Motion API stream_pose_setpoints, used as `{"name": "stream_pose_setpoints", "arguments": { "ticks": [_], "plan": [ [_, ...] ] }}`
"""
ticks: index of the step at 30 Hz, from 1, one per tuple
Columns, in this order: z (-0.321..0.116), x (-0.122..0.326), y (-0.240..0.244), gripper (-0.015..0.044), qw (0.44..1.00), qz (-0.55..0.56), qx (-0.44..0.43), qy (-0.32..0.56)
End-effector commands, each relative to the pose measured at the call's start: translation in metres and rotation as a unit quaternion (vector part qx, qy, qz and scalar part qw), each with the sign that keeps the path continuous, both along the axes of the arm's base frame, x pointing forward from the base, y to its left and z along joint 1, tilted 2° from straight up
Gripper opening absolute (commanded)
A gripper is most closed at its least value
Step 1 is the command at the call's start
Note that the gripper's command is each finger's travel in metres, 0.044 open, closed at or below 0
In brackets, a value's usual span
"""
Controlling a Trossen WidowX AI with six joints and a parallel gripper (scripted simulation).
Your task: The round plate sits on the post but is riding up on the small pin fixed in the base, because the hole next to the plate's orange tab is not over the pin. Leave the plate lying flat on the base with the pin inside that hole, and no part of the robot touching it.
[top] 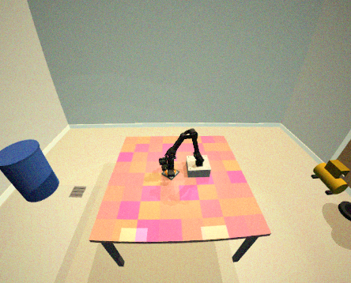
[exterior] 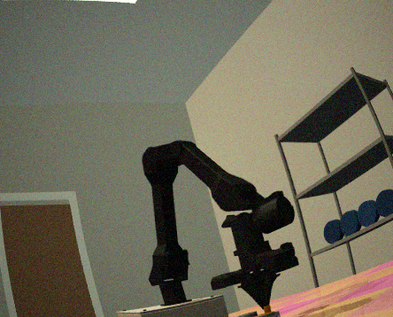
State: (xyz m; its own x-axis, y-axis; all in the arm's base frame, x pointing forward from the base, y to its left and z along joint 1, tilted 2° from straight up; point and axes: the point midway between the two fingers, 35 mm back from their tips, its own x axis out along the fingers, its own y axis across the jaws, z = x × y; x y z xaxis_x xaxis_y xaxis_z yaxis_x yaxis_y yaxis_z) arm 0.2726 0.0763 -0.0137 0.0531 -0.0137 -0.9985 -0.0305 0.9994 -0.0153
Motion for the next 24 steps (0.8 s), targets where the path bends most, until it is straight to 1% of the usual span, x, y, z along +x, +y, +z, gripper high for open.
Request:
{"name": "stream_pose_setpoints", "arguments": {
  "ticks": [1,24],
  "plan": [
    [0.000,0.006,0.001,0.0000,1.000,-0.001,0.001,-0.003],
    [0.002,0.033,-0.006,0.0000,1.000,-0.001,0.001,-0.004]
  ]
}}
